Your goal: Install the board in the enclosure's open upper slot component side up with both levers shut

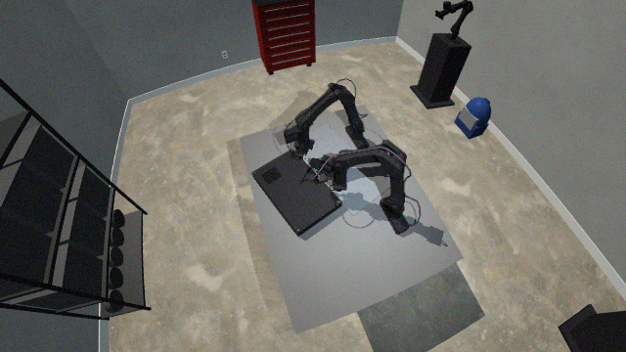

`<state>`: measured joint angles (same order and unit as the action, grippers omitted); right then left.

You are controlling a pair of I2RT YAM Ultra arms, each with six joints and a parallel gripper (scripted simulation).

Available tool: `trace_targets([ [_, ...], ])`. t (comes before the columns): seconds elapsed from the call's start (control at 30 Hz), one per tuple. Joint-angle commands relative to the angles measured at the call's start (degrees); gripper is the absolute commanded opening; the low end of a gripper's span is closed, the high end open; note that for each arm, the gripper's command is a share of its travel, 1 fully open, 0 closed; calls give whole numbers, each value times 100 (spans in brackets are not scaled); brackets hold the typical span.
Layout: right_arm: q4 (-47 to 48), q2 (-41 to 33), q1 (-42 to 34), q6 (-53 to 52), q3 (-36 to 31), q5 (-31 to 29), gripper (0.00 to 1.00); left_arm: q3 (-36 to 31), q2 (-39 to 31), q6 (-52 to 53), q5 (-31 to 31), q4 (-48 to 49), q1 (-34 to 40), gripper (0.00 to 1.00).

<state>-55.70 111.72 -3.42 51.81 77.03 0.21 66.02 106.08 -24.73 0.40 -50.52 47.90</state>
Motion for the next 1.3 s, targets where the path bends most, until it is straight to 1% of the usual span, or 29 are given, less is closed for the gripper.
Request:
trace_targets([
  [0.0, 177, -130, -24, -269, -84, -121, 4, 159, -22, -268, -44, -123, 37, 3],
  [0.1, 180, -151, -44, -930, -112, -106, 4, 167, 12, -926, -24, -113, 58, 3],
  [0.23, 190, -170, -70, -972, -138, -114, 4, 191, 31, -969, -32, -117, 80, 3],
  [0.43, 211, -222, -139, -1553, -207, -120, 4, 268, 90, -1616, -27, -122, 134, 3],
  [0.5, 215, -228, -149, -1685, -217, -124, 4, 278, 89, -1670, -31, -128, 139, 3],
  [1.0, 221, -233, -130, -1706, -223, -140, 4, 288, 74, -1685, -38, -139, 135, 3],
  [1.1, 219, -237, -141, -2042, -228, -134, 4, 290, 99, -2009, -32, -137, 144, 3],
  [1.17, 214, -245, -166, -2551, -238, -115, 4, 306, 119, -2497, -17, -133, 150, 3],
  [1.2, 222, -253, -193, -2500, -249, -123, 4, 332, 139, -2448, -25, -135, 165, 3],
  [1.27, 225, -263, -224, -2744, -262, -118, 4, 368, 166, -2684, -22, -135, 179, 3],
])
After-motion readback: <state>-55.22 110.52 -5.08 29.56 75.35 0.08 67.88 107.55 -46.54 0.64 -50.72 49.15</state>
